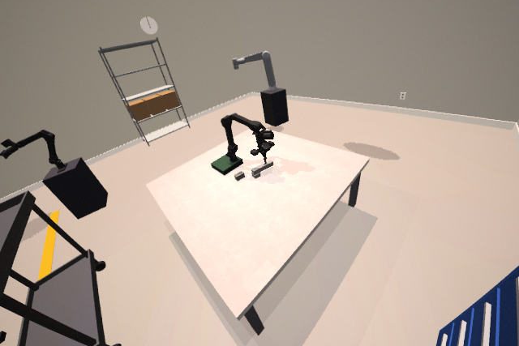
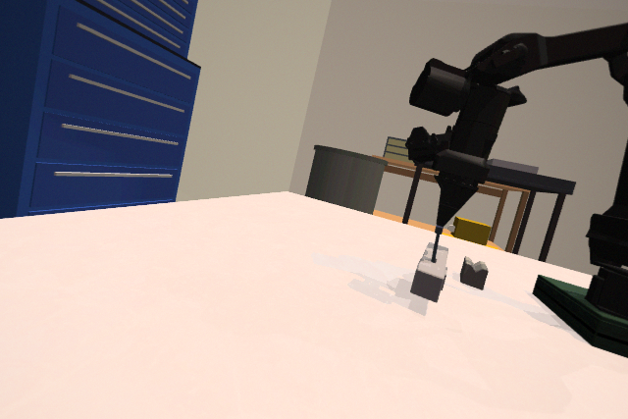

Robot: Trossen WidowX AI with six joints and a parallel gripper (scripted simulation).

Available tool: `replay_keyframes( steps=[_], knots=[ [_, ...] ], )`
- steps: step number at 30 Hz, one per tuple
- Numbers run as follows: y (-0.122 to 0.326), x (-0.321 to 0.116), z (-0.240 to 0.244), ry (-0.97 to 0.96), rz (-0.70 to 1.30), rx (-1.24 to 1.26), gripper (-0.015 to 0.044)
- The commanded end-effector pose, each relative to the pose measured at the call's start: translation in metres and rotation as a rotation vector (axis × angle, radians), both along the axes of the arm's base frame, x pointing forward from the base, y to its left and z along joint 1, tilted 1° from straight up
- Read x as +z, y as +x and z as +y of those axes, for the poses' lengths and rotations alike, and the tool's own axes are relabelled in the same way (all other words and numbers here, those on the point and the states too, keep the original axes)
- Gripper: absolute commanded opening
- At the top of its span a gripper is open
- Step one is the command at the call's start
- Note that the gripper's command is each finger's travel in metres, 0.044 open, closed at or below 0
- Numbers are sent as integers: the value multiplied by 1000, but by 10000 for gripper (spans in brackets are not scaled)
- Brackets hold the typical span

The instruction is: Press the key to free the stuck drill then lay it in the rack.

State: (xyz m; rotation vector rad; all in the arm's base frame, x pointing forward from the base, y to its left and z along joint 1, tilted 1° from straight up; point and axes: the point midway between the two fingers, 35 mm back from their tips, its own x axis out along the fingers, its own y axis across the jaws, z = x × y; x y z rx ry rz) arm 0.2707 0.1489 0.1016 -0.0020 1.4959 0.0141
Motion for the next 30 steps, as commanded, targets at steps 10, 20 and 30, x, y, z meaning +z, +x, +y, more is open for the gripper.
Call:
replay_keyframes(
  steps=[10, 20, 30],
  knots=[
    [-4, -27, 4, -14, 56, 7, 0],
    [1, -1, 6, -13, 56, 7, 131],
    [6, 42, 1, -10, 44, 49, 394]
  ],
)
